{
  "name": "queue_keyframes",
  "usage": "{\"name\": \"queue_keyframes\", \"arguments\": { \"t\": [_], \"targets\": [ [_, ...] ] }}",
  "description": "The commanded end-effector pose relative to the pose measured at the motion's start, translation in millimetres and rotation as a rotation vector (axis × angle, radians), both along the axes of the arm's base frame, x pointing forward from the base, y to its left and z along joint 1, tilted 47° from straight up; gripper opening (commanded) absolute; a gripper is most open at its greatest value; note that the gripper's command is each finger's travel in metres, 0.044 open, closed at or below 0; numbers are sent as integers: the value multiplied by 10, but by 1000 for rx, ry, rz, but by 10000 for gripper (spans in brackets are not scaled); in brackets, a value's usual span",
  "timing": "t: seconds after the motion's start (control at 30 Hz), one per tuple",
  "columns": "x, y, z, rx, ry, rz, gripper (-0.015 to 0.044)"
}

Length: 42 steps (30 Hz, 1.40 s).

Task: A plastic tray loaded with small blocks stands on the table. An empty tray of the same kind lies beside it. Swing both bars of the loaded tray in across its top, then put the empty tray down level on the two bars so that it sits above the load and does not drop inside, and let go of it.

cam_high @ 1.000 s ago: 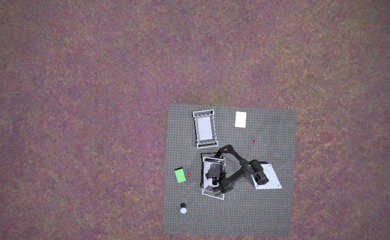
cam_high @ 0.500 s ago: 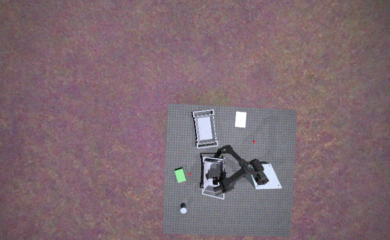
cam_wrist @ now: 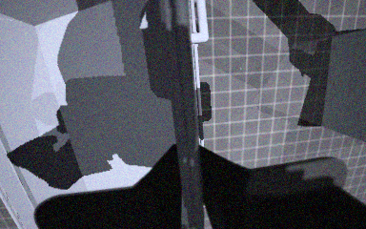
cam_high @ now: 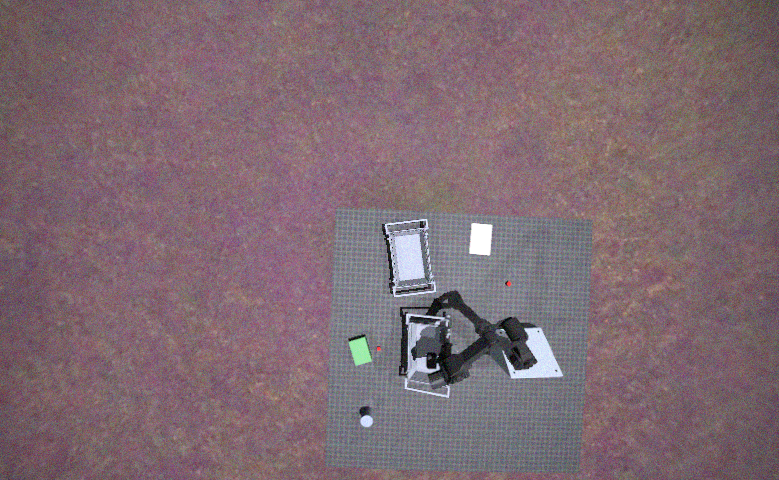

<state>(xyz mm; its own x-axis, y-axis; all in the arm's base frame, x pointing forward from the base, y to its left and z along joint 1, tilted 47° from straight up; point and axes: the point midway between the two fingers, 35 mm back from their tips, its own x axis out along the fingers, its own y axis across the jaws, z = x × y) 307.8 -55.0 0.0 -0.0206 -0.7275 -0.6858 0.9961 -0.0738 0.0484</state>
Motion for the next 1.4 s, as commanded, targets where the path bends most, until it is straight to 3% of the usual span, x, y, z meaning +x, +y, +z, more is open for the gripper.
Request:
{"name": "queue_keyframes", "arguments": {
  "t": [0.0, 1.37],
  "targets": [
    [-38, -33, -30, 2, 8, -5, 0],
    [-144, -192, -208, 1, 8, -5, 0]
  ]
}}
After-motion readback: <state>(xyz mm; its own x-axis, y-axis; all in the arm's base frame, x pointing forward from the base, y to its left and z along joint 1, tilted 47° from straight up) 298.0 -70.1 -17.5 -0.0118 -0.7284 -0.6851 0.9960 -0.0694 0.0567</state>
